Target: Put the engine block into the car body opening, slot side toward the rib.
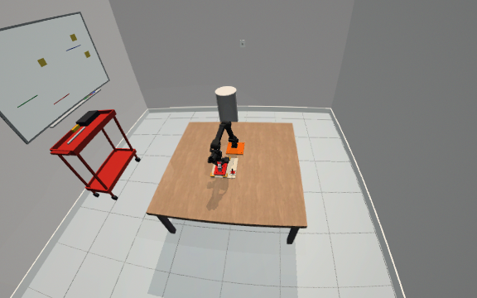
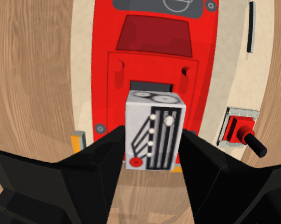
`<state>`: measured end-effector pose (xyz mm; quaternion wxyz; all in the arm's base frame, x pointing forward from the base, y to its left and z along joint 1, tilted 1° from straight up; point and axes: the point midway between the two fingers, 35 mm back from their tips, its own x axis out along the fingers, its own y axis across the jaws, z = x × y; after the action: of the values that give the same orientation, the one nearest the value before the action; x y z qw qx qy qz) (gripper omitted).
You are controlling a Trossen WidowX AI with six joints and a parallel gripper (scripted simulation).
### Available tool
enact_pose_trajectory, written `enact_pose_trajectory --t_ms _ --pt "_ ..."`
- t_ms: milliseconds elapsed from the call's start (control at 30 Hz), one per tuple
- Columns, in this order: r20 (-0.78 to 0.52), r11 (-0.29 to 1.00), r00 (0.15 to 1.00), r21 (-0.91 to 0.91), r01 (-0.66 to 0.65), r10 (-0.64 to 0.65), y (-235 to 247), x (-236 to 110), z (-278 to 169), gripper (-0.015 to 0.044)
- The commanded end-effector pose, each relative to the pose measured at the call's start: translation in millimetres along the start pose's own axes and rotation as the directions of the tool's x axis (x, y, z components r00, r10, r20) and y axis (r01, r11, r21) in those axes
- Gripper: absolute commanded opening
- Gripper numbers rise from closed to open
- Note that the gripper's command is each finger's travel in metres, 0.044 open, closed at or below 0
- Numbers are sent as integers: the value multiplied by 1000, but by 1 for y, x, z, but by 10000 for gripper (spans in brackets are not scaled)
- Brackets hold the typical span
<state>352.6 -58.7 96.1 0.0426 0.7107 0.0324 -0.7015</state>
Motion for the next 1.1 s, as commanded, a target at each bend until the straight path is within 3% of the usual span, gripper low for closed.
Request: enact_pose_trajectory --t_ms 0,233,567,833,1067 --pt "-3 998 1000 -67 -3 3 0 -1 0 159" --pt "-3 994 1000 -111 -3 3 0 0 0 159" --pt "-3 984 1000 176 -2 3 0 0 0 159" --pt "-3 993 1000 115 -2 3 0 0 0 159" --pt "-3 995 1000 -101 -3 3 0 0 0 159"
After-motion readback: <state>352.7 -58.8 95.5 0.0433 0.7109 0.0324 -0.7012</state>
